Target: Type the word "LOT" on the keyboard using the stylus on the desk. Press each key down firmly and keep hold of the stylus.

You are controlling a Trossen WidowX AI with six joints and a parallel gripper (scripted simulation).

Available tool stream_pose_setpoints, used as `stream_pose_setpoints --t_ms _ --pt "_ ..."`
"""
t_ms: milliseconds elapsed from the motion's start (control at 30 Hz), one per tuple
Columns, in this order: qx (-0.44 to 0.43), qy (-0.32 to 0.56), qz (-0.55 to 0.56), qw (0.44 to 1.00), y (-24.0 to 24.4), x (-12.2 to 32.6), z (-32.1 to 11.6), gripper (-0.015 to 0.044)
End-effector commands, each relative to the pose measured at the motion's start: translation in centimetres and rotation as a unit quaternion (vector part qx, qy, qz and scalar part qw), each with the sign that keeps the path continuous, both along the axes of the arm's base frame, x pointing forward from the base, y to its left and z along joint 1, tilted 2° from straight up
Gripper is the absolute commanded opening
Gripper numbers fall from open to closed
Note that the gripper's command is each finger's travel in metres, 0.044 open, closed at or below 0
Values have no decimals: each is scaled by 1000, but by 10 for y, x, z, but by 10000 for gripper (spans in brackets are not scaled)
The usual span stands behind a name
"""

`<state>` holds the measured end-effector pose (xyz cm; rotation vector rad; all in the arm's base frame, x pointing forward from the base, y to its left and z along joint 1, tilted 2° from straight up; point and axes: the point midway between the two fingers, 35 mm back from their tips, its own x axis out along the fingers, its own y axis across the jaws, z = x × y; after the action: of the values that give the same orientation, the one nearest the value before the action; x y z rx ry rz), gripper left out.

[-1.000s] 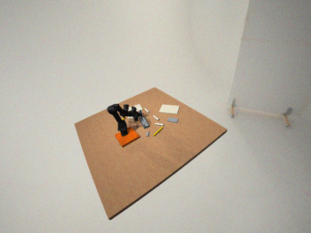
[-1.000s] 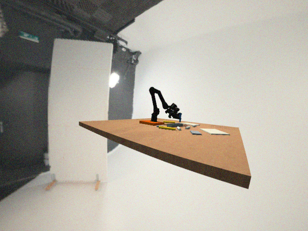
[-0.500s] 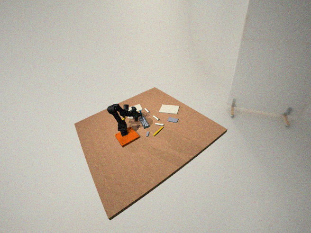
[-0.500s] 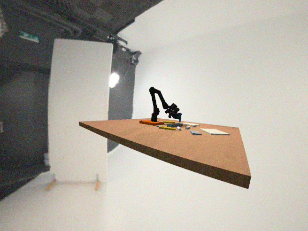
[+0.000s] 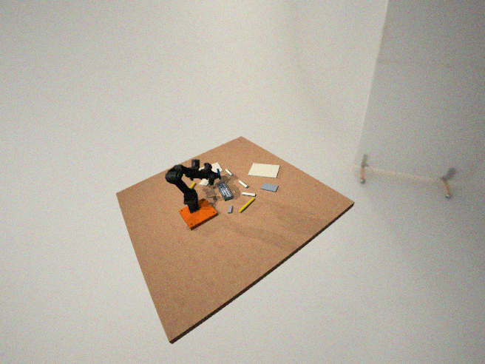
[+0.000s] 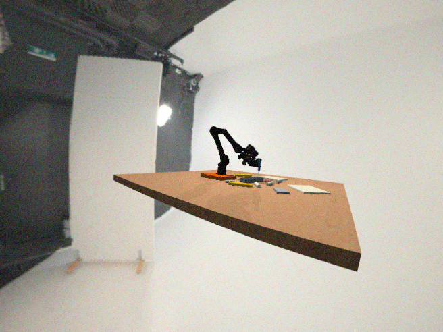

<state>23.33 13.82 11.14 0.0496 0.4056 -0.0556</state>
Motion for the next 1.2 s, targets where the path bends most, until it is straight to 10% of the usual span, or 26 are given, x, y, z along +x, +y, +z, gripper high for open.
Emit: stream_pose_setpoints --t_ms 0,1167 --pt "3 -3 -1 1000 0 0 5 81" --pt "11 5 -250 968 -138 14 17 0"
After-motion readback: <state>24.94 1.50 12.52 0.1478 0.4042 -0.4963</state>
